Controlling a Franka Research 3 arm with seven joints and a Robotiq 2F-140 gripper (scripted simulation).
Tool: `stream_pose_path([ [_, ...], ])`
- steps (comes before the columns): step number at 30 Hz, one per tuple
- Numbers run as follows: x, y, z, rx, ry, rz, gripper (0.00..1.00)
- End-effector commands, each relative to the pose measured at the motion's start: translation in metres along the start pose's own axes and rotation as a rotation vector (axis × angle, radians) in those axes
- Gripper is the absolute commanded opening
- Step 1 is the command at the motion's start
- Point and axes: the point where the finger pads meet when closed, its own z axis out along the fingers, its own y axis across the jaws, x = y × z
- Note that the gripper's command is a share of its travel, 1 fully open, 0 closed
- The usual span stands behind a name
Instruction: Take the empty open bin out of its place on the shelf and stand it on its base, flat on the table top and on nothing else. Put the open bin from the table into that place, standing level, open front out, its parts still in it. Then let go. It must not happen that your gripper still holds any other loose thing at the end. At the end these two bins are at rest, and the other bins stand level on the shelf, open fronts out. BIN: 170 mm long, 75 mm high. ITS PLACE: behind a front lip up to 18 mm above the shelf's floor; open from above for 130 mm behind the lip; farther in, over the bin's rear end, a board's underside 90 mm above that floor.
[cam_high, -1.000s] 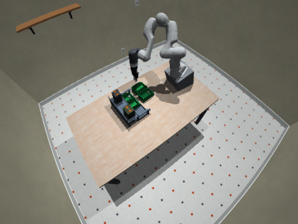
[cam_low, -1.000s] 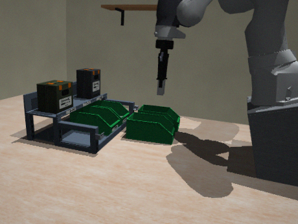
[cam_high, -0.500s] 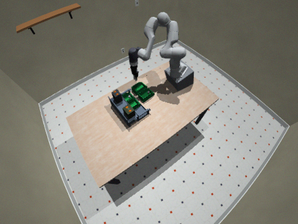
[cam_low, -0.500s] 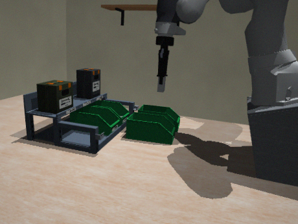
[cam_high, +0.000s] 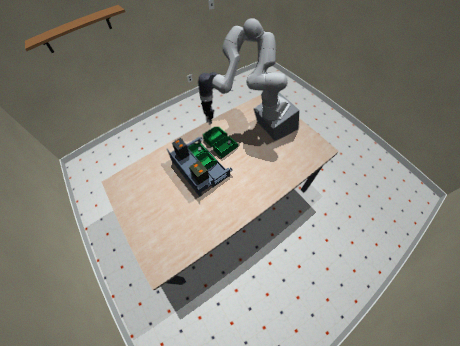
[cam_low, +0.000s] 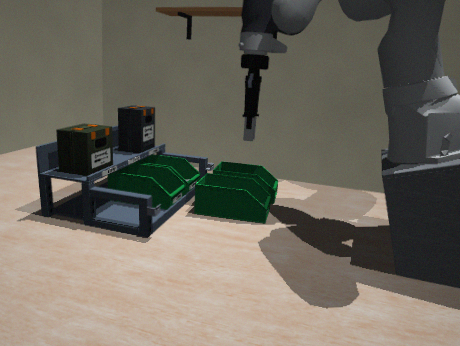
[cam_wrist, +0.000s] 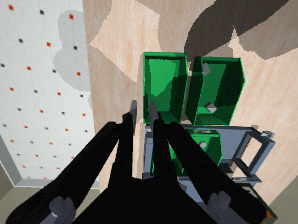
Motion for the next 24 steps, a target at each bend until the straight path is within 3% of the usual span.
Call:
stream_pose_path([
  [1, 0.002, 0.001, 0.000, -0.003, 0.005, -0.008, 0.15],
  [2, 0.002, 0.001, 0.000, -0.003, 0.005, -0.008, 0.00],
  [21, 0.002, 0.001, 0.000, -0.003, 0.005, -0.008, 0.00],
  [24, 0.001, 0.012, 0.001, -0.004, 0.010, -0.008, 0.00],
])
